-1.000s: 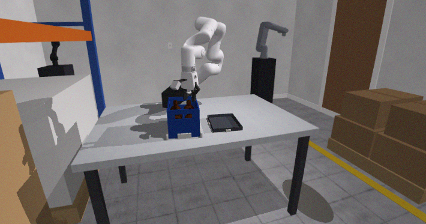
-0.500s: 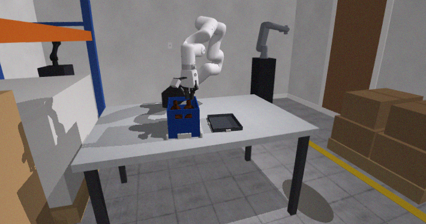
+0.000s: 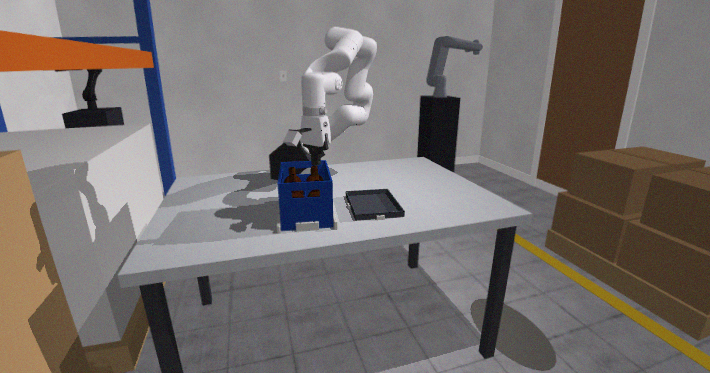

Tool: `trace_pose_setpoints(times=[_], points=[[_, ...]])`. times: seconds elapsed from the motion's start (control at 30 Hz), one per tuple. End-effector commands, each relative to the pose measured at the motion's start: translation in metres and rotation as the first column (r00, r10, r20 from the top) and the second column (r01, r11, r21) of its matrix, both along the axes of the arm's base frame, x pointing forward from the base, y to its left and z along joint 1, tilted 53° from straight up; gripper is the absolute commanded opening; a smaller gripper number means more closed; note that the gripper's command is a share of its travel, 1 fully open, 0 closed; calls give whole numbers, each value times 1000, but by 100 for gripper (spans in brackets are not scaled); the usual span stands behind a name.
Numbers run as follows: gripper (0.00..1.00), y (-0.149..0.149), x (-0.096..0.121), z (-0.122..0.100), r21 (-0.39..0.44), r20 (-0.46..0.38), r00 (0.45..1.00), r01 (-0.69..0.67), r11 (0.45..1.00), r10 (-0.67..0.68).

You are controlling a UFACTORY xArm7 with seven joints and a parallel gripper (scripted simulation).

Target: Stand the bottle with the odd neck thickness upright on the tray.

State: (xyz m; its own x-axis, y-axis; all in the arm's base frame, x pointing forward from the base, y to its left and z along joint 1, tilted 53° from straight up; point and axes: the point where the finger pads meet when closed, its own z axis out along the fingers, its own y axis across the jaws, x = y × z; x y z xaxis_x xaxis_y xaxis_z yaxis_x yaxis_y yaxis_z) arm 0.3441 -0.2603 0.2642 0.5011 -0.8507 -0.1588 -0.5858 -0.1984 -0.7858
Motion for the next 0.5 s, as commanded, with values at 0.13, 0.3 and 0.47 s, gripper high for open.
trace_pose_setpoints(times=[0.13, 0.3, 0.47], points=[[0, -2, 0, 1, -1, 2, 1000, 4, 1000, -4], [0, -2, 0, 1, -1, 2, 1000, 4, 1000, -4], [0, -2, -2, -1, -2, 1, 1000, 4, 1000, -4]])
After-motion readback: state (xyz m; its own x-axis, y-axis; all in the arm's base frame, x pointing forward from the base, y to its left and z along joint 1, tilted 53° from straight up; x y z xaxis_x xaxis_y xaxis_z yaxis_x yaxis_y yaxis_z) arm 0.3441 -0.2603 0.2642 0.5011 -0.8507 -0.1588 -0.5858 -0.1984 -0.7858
